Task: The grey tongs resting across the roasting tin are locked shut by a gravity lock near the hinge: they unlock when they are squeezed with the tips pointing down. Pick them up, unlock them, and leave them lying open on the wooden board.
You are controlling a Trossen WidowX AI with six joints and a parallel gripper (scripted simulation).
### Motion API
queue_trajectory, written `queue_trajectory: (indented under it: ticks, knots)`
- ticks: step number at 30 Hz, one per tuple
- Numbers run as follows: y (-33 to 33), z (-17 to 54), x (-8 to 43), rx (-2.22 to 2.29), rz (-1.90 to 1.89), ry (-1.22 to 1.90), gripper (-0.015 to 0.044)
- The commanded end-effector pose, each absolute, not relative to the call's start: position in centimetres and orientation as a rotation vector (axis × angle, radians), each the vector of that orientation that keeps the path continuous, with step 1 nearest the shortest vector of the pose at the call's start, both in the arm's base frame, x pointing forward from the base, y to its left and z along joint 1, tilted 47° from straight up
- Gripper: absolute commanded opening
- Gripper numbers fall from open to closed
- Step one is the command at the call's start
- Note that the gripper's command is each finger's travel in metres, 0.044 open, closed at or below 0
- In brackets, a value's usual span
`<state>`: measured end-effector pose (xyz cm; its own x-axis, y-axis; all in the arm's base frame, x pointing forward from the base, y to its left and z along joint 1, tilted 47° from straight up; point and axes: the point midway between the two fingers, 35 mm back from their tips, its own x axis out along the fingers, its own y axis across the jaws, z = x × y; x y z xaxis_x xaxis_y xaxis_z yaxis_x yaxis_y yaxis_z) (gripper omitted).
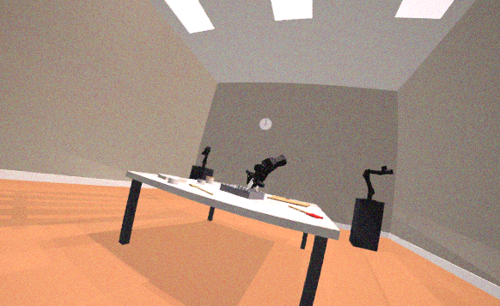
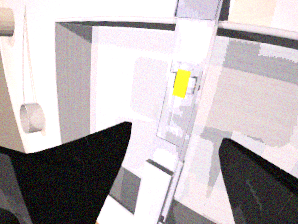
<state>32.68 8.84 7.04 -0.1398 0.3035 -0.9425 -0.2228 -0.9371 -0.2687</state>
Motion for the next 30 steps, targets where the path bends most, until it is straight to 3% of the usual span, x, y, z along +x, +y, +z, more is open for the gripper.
queue_trajectory:
  ticks: [1,30]
  knots:
    - [9.1,6.2,32.5,-1.785,2.142,-0.083,0.026]
    - [10.4,1.8,31.6,-1.783,2.142,-0.084,0.026]
